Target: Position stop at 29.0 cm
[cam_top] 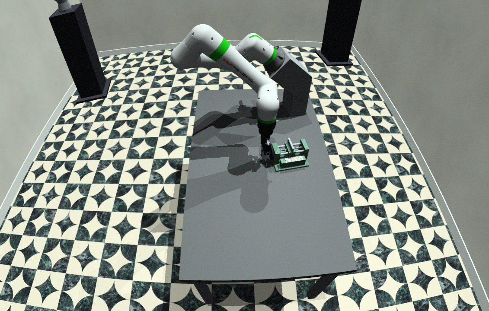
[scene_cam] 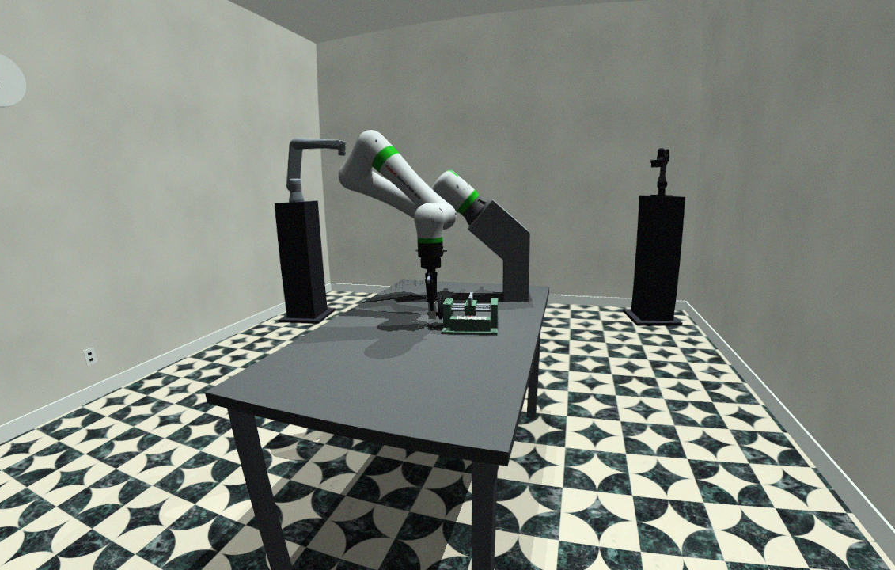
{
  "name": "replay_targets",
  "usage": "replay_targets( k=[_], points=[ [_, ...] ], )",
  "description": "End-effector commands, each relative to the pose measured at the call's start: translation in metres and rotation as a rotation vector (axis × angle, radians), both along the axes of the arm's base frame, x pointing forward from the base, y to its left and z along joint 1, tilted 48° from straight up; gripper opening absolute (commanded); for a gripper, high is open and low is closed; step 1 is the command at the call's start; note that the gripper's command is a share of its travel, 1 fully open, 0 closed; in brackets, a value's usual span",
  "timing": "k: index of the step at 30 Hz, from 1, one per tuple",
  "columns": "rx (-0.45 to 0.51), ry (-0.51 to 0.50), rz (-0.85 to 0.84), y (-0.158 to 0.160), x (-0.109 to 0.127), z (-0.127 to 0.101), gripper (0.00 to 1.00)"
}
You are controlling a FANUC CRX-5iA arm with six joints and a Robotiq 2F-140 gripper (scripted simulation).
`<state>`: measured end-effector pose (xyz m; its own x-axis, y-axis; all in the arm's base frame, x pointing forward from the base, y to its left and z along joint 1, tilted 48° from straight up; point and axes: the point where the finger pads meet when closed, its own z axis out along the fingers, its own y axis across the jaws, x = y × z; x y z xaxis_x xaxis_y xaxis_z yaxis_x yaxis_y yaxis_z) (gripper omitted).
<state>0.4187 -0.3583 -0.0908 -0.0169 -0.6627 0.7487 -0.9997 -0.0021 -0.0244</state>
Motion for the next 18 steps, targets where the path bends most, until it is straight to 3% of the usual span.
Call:
replay_targets(
  k=[1,18],
  points=[
    [0.0,0.0,0.0,0.001,-0.001,0.0,0.04],
    [0.0,0.0,0.0,0.007,-0.013,0.006,0.04]
  ],
)
